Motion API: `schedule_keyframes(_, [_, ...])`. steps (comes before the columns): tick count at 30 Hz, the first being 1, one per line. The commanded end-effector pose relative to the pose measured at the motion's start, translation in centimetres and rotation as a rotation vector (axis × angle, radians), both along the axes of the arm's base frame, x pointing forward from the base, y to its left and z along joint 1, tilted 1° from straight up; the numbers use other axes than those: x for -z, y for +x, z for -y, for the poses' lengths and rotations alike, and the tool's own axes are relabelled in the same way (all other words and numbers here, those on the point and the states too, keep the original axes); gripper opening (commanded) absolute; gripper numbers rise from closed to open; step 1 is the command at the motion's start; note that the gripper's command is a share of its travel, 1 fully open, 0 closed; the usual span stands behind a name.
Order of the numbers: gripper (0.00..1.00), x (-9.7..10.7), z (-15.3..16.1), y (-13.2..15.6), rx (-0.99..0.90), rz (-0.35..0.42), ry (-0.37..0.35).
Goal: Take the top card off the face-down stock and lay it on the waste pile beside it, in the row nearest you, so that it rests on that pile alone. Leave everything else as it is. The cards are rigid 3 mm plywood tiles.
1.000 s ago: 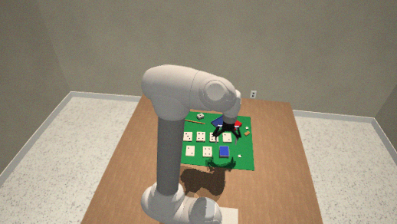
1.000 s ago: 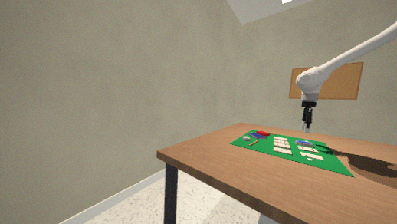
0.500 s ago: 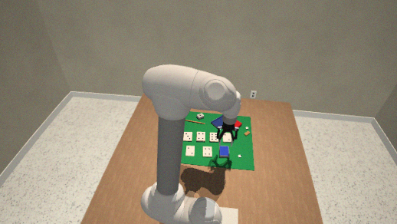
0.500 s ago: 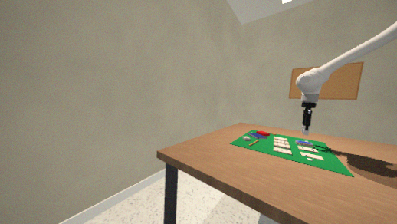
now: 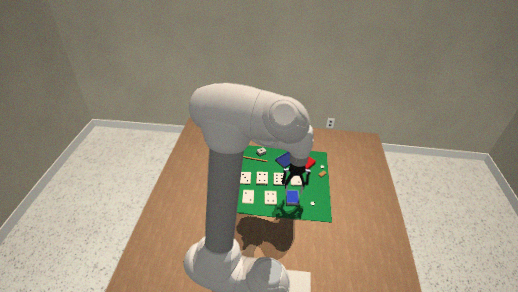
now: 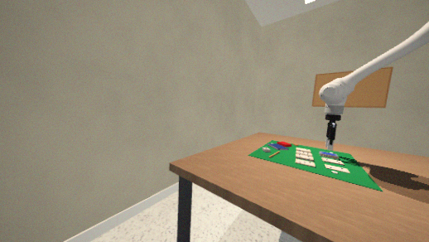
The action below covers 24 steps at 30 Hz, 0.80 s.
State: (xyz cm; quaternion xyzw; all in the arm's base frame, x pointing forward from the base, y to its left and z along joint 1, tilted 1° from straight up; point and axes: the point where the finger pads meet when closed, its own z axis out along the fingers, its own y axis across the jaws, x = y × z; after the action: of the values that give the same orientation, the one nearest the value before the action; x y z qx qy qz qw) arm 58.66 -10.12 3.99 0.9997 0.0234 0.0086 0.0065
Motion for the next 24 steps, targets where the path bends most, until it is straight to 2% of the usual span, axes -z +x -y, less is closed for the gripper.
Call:
schedule_keyframes(1, [0.5,1.2,-0.2,-0.1,-0.006,0.001,-0.004])
schedule_keyframes(8, [0.5,2.1,-0.2,-0.1,-0.006,0.001,-0.004])
schedule_keyframes(24, [0.5,2.3,-0.2,-0.1,-0.006,0.001,-0.004])
